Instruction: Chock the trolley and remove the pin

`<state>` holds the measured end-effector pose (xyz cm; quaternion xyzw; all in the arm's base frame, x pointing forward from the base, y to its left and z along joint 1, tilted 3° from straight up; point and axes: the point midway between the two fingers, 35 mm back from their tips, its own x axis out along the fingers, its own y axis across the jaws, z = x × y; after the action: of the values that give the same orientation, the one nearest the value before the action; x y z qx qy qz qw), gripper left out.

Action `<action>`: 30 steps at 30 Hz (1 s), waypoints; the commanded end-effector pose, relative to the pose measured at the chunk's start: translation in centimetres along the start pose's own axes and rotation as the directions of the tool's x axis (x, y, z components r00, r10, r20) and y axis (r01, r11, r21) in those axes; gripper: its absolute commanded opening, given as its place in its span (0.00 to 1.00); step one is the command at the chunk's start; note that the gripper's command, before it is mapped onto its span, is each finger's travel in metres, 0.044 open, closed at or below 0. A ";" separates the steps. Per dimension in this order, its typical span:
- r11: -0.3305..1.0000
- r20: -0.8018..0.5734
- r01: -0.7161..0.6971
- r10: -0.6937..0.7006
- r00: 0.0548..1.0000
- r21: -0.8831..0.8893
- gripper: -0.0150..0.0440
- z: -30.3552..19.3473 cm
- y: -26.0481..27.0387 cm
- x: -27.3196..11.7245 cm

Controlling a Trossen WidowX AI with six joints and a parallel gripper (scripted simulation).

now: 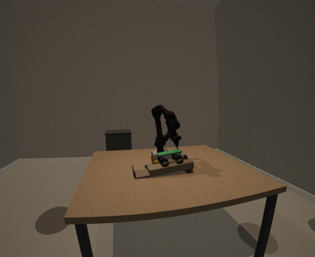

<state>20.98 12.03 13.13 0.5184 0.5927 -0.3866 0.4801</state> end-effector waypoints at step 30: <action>1.000 0.006 0.002 -0.002 1.000 -0.004 0.25 12.1 -0.2 -1.5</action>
<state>22.68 1.06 11.69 0.5161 0.5928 -0.3893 0.4803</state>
